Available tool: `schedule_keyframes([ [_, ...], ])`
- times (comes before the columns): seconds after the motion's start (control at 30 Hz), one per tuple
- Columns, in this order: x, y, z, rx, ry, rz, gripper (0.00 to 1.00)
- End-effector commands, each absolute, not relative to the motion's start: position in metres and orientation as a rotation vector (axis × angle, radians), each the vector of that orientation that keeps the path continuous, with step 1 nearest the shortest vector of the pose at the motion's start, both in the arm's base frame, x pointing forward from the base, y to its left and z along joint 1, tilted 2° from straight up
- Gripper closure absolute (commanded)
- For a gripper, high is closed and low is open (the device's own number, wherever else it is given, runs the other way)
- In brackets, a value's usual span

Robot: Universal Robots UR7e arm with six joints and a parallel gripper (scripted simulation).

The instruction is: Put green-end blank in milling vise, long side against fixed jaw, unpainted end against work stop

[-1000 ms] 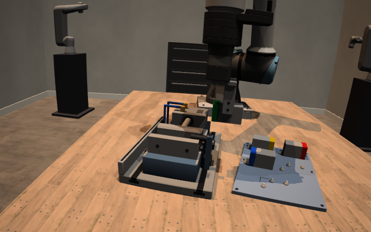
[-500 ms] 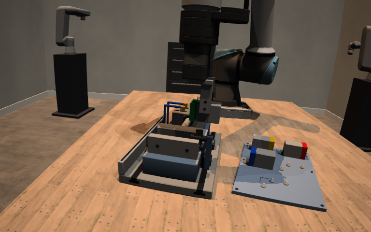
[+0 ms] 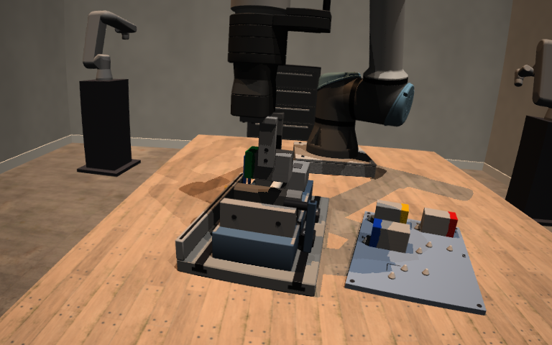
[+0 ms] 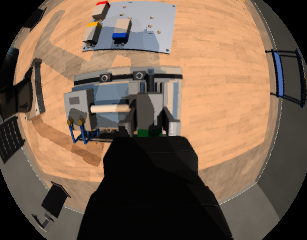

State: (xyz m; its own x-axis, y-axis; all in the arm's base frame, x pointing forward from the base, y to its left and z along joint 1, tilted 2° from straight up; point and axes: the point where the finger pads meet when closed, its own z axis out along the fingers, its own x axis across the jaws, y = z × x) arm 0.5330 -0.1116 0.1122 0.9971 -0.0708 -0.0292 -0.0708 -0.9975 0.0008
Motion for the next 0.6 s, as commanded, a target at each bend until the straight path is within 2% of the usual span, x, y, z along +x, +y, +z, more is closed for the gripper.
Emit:
schedule_keyframes([
  [0.0,0.536,-0.128,0.112,-3.139,0.109,0.044,1.0],
  [0.57,0.538,-0.141,0.112,-3.139,0.109,0.044,1.0],
])
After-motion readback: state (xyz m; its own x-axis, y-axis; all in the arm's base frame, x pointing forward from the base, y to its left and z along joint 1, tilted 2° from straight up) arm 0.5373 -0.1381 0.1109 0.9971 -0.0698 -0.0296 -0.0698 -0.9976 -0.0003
